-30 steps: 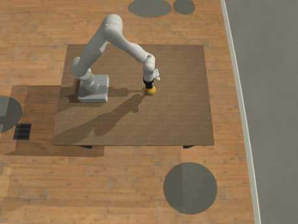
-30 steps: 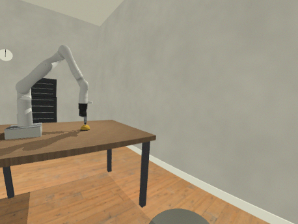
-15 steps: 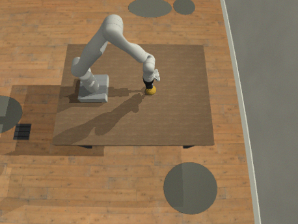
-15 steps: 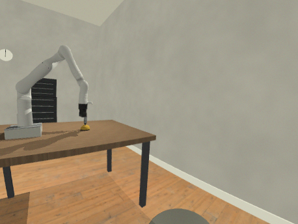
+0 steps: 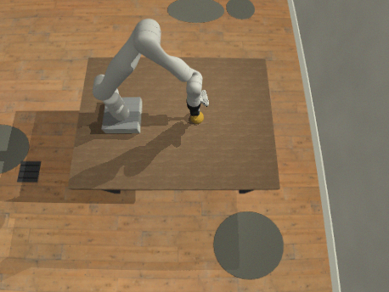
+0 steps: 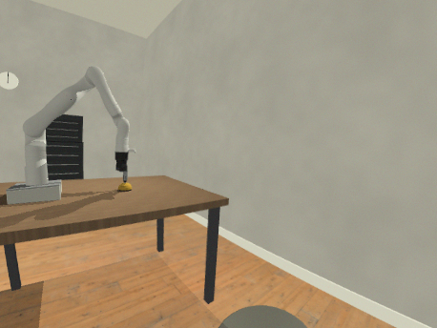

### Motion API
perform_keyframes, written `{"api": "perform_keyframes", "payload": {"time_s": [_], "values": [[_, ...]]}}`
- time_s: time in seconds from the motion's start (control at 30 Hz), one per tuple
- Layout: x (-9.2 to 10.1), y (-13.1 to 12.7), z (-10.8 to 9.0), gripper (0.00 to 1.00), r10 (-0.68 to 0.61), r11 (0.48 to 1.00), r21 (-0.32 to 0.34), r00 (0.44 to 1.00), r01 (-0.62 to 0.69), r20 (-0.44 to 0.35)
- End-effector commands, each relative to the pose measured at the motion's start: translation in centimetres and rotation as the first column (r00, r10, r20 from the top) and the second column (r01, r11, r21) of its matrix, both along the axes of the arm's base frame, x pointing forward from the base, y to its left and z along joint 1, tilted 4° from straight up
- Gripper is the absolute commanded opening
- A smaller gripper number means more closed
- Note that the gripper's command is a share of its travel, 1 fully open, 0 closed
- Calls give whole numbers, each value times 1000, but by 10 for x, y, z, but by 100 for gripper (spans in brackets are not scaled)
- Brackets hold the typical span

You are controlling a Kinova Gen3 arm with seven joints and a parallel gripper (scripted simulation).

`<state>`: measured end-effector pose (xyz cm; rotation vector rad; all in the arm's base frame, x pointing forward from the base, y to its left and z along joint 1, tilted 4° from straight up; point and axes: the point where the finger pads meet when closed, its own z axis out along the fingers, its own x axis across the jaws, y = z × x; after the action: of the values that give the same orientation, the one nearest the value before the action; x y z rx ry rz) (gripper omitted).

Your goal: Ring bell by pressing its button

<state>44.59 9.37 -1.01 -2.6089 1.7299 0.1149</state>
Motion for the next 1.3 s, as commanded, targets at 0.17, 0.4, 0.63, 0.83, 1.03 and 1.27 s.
{"api": "perform_keyframes", "payload": {"time_s": [0.17, 0.4, 0.63, 0.83, 1.03, 1.27], "values": [[-1, 0, -1, 17, 0, 1000, 0, 1000, 0, -1], [-1, 0, -1, 17, 0, 1000, 0, 1000, 0, -1], [-1, 0, -1, 17, 0, 1000, 0, 1000, 0, -1], [-1, 0, -1, 17, 0, 1000, 0, 1000, 0, -1], [-1, 0, -1, 17, 0, 1000, 0, 1000, 0, -1], [0, 0, 5, 17, 0, 1000, 0, 1000, 0, -1]]}}
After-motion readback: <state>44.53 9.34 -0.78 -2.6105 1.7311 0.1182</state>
